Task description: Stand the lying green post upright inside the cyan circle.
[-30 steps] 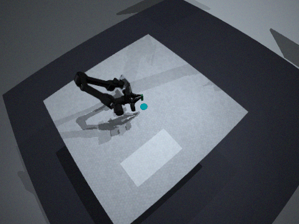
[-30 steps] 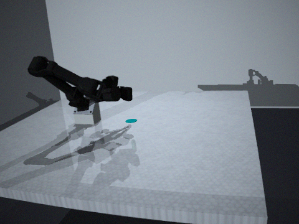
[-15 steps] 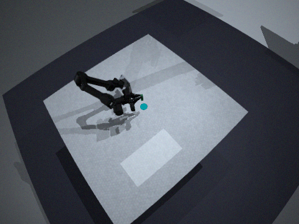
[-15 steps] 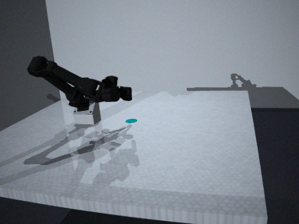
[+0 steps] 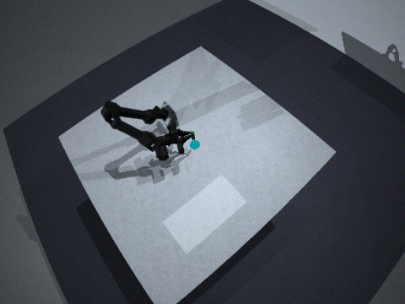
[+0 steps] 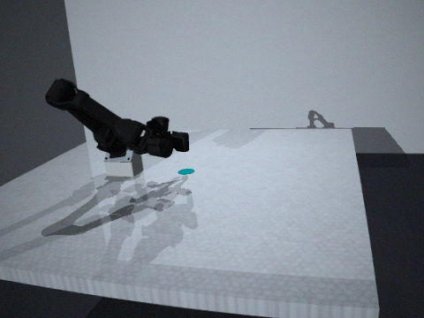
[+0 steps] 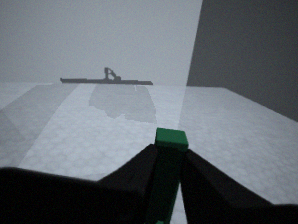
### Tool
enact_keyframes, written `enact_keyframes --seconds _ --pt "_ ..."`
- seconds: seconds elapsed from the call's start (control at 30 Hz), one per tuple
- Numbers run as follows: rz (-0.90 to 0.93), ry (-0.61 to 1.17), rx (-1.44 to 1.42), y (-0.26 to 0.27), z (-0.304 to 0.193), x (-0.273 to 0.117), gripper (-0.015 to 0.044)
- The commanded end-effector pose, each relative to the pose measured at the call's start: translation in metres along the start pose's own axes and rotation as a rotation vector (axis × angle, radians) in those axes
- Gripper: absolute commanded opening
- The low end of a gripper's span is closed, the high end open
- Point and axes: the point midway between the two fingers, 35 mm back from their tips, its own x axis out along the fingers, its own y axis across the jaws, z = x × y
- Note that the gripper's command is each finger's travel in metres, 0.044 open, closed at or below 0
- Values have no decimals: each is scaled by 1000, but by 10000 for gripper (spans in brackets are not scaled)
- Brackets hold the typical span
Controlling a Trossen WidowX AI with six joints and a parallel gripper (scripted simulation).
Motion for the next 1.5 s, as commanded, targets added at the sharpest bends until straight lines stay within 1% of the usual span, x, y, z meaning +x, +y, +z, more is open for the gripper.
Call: enact_keyframes --seconds 0.0,0.4,0.73,1.13,1.47 --pt "-1 -3 -4 -1 -14 1 22" --pt "-3 -10 -2 3 -54 5 22" --pt "0 -4 4 4 -75 9 22" --pt "1 -3 5 4 -77 9 22" --pt "1 -3 5 4 -77 9 285"
